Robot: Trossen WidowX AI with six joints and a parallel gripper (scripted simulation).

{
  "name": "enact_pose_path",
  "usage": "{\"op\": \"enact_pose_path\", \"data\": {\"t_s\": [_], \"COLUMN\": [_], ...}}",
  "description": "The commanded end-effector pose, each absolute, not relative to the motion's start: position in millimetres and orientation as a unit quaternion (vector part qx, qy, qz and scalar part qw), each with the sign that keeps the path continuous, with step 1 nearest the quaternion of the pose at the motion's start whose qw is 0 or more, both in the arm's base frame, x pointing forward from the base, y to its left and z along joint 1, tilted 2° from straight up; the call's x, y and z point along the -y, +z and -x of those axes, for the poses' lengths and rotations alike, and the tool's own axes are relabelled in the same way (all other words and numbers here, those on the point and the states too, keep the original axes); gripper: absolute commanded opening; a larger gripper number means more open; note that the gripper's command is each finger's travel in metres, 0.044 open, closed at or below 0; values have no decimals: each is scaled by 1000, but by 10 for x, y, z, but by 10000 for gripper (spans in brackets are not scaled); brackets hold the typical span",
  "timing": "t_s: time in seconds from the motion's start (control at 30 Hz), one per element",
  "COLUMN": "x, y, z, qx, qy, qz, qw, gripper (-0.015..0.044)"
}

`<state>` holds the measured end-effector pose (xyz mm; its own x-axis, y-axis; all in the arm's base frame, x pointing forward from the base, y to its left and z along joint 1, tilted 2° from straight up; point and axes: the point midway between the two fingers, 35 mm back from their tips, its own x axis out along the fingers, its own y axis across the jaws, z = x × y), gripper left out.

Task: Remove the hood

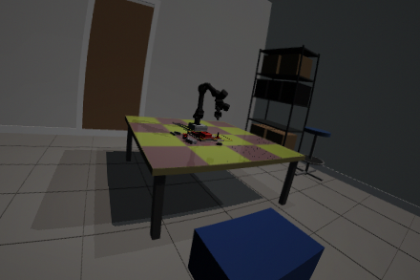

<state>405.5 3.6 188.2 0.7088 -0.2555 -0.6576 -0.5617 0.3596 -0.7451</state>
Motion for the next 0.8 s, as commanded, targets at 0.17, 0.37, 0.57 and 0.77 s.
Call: {"op": "enact_pose_path", "data": {"t_s": [0.17,0.37,0.57,0.77], "x": [343,573,593,593], "y": [1215,961,942,932], "z": [-3830,-3578,-3546,-3547], "qx": [-572,-691,-703,-703], "qy": [114,69,62,62], "qz": [290,86,62,62], "qw": [759,714,706,706], "gripper": [440,440,440,440]}}
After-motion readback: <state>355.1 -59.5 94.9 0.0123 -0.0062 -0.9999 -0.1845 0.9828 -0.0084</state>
